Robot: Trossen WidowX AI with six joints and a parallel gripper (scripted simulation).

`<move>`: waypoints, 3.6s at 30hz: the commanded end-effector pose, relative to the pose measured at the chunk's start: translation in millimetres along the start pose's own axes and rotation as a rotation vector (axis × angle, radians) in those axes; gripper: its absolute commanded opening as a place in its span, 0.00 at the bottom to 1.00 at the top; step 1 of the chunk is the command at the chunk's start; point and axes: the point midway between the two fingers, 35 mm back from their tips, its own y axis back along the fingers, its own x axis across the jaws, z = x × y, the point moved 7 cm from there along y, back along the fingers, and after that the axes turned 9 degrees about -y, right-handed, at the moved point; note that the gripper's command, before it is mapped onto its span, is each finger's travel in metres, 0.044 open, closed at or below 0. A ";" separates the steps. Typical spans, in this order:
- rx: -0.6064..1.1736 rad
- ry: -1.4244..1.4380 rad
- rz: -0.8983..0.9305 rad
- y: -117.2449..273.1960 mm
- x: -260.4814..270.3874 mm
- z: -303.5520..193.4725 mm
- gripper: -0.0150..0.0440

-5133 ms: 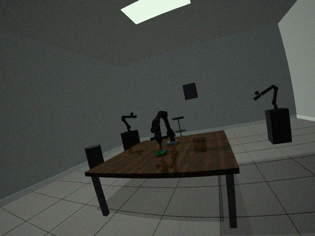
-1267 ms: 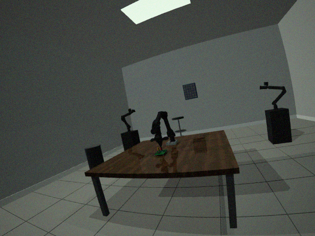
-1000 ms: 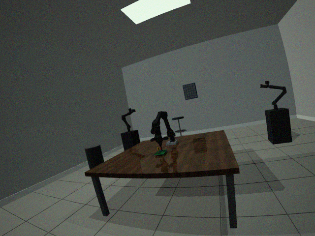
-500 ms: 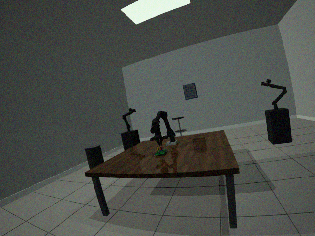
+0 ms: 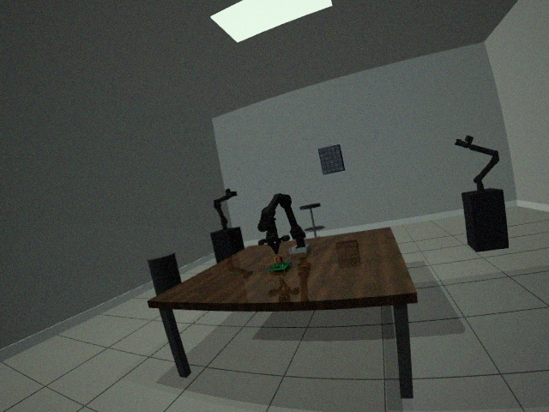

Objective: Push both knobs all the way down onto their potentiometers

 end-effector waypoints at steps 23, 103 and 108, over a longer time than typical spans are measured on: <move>0.000 0.877 0.000 12.2 6.2 23.9 0.25; 0.026 2.973 0.015 16.8 24.5 72.2 0.25; 0.026 2.972 0.015 8.5 24.3 72.1 0.25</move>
